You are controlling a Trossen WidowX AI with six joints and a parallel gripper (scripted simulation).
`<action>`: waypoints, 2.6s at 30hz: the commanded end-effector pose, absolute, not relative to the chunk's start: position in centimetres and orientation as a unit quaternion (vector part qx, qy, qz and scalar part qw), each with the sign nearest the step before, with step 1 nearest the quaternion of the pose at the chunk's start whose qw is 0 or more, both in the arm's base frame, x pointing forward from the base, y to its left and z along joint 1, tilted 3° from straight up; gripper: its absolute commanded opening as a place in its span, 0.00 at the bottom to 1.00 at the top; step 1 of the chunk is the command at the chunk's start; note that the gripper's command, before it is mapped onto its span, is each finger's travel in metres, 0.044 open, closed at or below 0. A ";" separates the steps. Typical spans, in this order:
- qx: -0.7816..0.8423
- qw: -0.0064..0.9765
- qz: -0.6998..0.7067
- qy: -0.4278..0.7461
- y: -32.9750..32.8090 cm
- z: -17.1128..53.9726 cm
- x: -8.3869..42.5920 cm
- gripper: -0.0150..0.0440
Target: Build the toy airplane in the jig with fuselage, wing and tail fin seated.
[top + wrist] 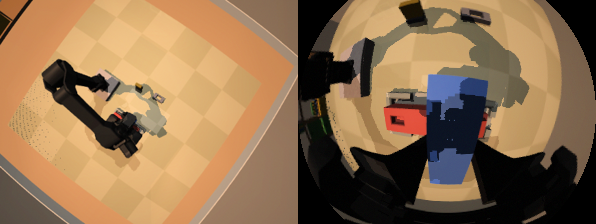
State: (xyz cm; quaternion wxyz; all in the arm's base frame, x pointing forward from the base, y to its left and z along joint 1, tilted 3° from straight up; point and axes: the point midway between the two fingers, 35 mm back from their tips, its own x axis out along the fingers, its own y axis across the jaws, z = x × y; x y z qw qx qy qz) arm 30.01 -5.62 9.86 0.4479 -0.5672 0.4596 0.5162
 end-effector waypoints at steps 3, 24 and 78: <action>-0.568 0.445 0.518 0.460 -5.7 8.8 29.9 0.58; -0.566 0.447 0.517 0.460 -5.7 8.1 30.0 0.39; -0.114 0.712 0.068 0.689 -5.2 16.4 30.0 1.00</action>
